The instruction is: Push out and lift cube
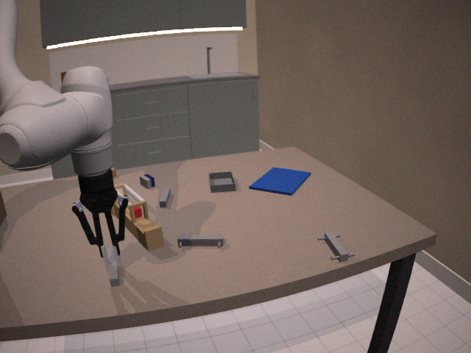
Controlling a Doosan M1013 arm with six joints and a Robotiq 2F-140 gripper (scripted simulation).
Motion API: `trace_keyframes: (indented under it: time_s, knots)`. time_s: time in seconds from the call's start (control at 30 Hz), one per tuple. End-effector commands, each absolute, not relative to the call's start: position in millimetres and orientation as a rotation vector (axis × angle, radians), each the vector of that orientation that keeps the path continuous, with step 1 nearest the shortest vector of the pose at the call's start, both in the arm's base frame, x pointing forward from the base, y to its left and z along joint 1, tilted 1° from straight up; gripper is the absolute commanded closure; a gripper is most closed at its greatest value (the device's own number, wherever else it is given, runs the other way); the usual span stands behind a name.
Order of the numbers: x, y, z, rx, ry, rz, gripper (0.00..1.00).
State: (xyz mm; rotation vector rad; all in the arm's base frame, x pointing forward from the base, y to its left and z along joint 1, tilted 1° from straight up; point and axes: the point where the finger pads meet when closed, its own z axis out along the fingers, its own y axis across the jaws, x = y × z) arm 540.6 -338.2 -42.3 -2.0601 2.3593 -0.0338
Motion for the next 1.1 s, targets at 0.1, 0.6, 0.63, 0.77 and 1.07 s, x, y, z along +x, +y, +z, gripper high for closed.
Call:
trace_keyframes:
  time_s: [0.1, 0.6, 0.63, 0.77, 1.07]
  knots:
    - [540.5, -338.2, -42.3, -2.060, 2.359, -0.034, 1.00]
    - [538.9, -337.4, 34.8, -2.060, 2.359, -0.034, 1.00]
    - [538.7, -337.3, 45.4, -2.060, 2.359, -0.034, 1.00]
    - [538.2, -337.1, 70.2, -2.060, 2.359, -0.034, 1.00]
    - [538.1, -337.0, 71.6, -2.060, 2.359, -0.034, 1.00]
